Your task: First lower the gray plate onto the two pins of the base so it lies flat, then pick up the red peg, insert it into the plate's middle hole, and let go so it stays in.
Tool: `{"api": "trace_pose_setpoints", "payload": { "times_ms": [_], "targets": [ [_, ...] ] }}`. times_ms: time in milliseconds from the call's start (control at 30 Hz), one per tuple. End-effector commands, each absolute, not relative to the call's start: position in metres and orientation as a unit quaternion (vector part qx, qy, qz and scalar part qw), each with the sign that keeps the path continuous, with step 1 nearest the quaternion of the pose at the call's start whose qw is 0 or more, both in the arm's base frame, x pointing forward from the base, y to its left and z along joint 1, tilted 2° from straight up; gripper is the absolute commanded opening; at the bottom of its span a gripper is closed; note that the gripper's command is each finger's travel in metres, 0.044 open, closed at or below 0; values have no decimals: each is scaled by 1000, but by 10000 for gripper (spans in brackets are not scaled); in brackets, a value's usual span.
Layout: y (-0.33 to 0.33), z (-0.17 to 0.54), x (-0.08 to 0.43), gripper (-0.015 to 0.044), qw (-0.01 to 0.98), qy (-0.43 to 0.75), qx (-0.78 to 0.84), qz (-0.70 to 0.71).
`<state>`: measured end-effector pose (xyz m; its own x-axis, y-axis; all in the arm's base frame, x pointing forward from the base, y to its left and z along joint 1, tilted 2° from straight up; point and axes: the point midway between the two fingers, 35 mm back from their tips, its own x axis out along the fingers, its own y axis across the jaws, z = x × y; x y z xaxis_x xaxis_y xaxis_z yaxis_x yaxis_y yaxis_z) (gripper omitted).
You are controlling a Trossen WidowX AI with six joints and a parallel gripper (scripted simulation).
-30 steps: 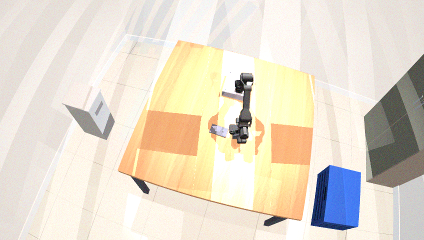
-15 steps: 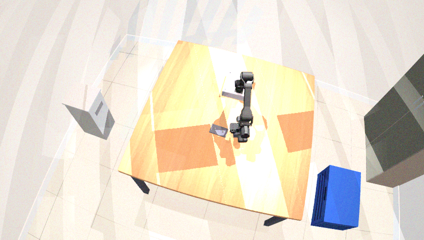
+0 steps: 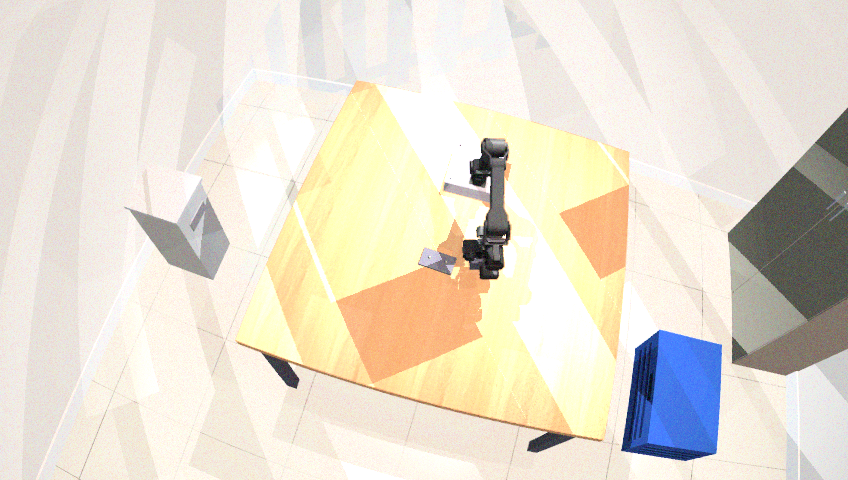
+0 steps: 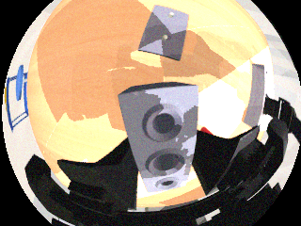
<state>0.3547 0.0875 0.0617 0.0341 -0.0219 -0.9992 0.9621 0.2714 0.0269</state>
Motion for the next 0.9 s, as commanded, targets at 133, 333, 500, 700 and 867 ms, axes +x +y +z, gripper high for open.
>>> {"api": "trace_pose_setpoints", "payload": {
  "times_ms": [133,333,500,700,867],
  "targets": [
    [91,91,353,0,580,545,435,-421],
    [92,110,349,0,580,545,435,-421],
    [92,124,345,0,579,545,435,-421],
    [91,125,345,0,578,544,436,-423],
    [77,118,349,0,572,538,445,-431]
  ]
}}
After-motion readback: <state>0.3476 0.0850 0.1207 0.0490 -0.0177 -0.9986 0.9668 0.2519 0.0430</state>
